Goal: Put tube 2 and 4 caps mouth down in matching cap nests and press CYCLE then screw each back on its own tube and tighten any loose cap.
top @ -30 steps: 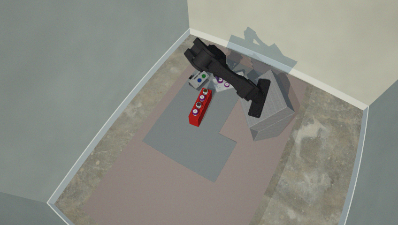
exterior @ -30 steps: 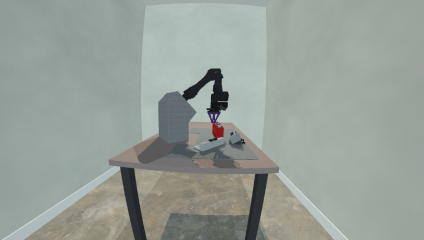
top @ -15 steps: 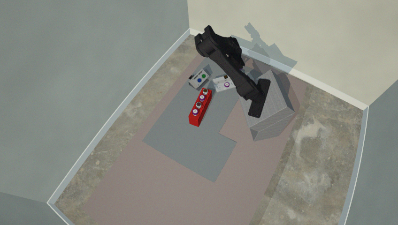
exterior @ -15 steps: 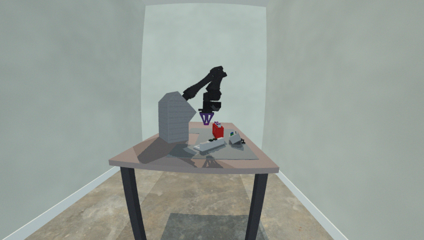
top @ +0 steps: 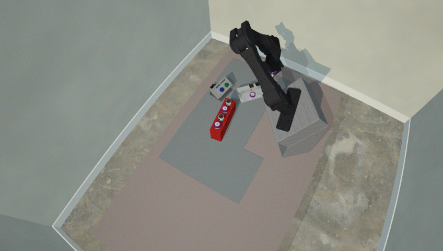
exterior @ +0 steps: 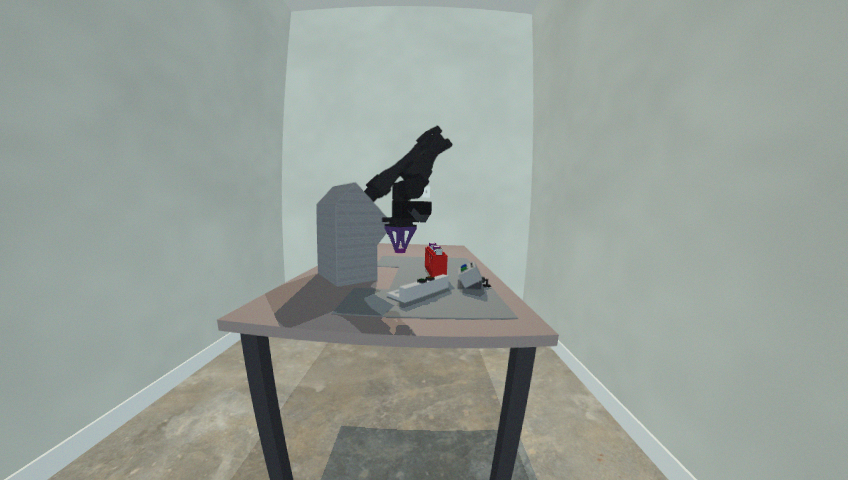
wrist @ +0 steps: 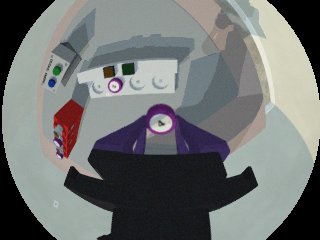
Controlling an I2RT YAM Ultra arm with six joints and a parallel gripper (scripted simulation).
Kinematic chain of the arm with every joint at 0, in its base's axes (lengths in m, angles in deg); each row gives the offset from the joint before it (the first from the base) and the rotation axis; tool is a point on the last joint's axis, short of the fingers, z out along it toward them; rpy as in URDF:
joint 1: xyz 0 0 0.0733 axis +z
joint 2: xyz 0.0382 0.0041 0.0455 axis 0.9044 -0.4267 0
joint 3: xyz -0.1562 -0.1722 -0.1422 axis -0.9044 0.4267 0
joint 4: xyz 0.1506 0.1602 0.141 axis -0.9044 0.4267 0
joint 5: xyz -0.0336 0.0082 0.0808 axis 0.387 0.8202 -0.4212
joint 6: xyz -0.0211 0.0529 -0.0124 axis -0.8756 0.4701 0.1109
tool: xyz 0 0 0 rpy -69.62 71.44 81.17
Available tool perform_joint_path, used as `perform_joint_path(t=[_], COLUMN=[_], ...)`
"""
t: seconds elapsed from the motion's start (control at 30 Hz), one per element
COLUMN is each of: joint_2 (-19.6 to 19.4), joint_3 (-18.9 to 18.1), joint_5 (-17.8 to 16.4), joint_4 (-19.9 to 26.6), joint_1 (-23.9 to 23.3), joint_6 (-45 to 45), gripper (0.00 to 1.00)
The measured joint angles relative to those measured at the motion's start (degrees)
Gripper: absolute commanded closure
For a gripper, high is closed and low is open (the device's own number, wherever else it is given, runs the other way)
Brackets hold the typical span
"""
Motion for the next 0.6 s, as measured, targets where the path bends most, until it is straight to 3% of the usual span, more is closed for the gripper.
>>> perform_joint_path(t=[0.27, 0.6], joint_2=[-0.70, -7.04], joint_3=[-0.28, 0.59], joint_5=[-0.02, -0.44], joint_4=[-0.79, -10.58], joint_1=[0.98, 7.08], joint_6=[-0.44, 5.66], gripper=[1.00, 1.00])
